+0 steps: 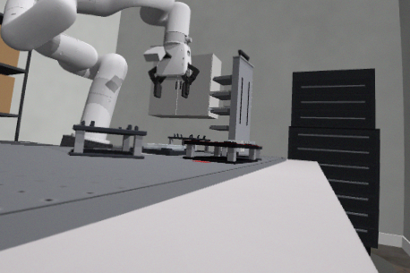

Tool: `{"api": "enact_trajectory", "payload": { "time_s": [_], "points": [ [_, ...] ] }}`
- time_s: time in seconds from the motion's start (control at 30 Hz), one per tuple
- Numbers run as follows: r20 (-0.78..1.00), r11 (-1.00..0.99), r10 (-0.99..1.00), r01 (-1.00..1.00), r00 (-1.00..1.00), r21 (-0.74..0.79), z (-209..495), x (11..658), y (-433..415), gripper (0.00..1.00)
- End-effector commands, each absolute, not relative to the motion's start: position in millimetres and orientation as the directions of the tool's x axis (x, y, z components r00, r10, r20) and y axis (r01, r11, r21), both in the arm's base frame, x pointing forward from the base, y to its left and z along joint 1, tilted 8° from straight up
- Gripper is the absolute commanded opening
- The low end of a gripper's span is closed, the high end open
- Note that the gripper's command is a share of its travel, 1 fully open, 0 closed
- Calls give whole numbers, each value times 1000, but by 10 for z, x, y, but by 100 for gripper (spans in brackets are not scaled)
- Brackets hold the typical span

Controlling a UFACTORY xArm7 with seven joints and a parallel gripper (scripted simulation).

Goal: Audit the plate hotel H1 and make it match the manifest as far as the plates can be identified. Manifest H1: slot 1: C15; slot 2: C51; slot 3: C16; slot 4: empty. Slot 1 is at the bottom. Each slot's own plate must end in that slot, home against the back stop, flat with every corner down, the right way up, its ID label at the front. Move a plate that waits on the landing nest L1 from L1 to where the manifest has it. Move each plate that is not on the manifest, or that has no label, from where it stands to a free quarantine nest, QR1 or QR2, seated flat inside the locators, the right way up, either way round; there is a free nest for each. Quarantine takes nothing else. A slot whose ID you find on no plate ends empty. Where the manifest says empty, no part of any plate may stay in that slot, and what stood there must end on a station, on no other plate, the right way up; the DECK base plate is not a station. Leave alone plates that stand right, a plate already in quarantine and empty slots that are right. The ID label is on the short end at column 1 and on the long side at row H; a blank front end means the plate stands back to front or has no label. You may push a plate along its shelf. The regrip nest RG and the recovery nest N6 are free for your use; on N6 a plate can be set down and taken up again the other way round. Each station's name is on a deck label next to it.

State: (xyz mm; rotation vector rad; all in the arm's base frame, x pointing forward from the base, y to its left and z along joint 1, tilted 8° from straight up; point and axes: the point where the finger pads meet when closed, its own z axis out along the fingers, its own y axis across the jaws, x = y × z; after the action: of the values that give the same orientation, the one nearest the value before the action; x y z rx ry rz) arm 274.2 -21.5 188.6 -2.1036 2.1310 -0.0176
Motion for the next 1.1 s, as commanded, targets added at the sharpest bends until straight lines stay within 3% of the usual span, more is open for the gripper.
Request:
{"api": "enact_trajectory", "payload": {
  "time_s": [0.0,1.07],
  "points": [
    [-96,19,-995,-993,-9,-114,1827,2755,-213,100],
    [-96,19,-995,-993,-8,-114,1364,2808,-169,100]
  ]
}}
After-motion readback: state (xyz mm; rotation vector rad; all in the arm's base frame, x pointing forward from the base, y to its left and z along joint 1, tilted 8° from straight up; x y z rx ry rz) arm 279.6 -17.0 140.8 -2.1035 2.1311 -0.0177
